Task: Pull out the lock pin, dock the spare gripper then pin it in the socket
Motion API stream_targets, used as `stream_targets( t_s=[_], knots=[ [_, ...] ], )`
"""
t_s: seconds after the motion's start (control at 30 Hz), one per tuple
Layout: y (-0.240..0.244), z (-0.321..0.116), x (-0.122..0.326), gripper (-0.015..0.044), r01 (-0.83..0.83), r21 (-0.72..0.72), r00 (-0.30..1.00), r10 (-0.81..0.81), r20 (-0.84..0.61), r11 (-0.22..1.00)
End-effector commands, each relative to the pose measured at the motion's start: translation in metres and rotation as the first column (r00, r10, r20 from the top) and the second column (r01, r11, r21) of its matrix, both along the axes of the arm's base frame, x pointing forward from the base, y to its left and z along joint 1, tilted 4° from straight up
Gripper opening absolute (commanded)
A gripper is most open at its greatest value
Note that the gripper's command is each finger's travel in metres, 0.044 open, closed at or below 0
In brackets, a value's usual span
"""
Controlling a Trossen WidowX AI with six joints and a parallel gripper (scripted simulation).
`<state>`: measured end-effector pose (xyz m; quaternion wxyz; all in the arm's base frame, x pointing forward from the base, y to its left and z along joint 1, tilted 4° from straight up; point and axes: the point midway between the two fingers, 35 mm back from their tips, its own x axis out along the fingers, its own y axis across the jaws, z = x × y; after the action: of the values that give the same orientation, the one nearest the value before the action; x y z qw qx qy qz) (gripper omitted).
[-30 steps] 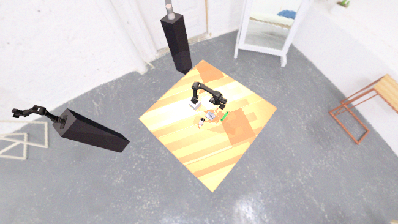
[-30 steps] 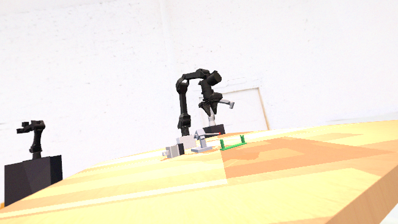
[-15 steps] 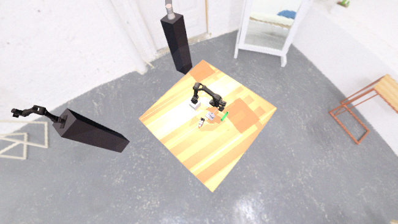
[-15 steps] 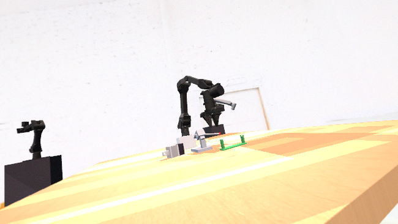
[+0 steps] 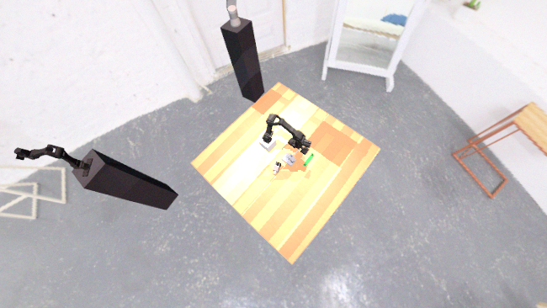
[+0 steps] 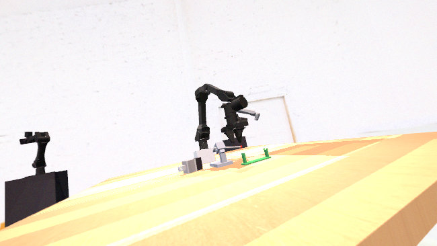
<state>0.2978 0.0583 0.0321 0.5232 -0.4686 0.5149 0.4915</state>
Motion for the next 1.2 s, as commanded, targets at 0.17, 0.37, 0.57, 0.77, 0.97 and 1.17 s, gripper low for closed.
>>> stream_targets(
  t_s=[0.17,0.37,0.57,0.77,0.97,1.17],
  knots=[
    [0.001,-0.019,-0.003,0.03,0.004,0.001,1.0,-0.004,-0.015,1.0],
    [0.001,-0.029,-0.003,0.03,0.004,0.001,1.0,-0.004,-0.015,1.0],
    [0.002,-0.038,-0.004,0.03,0.004,0.001,1.0,-0.004,-0.015,1.0],
    [0.002,-0.045,-0.005,0.03,0.004,0.001,1.0,-0.004,-0.015,1.0],
    [0.002,-0.045,-0.005,0.03,0.004,0.001,1.0,-0.004,-0.015,1.0],
    [0.002,-0.045,-0.005,0.0274,0.004,0.001,1.0,-0.004,-0.015,1.0]
  ],
)
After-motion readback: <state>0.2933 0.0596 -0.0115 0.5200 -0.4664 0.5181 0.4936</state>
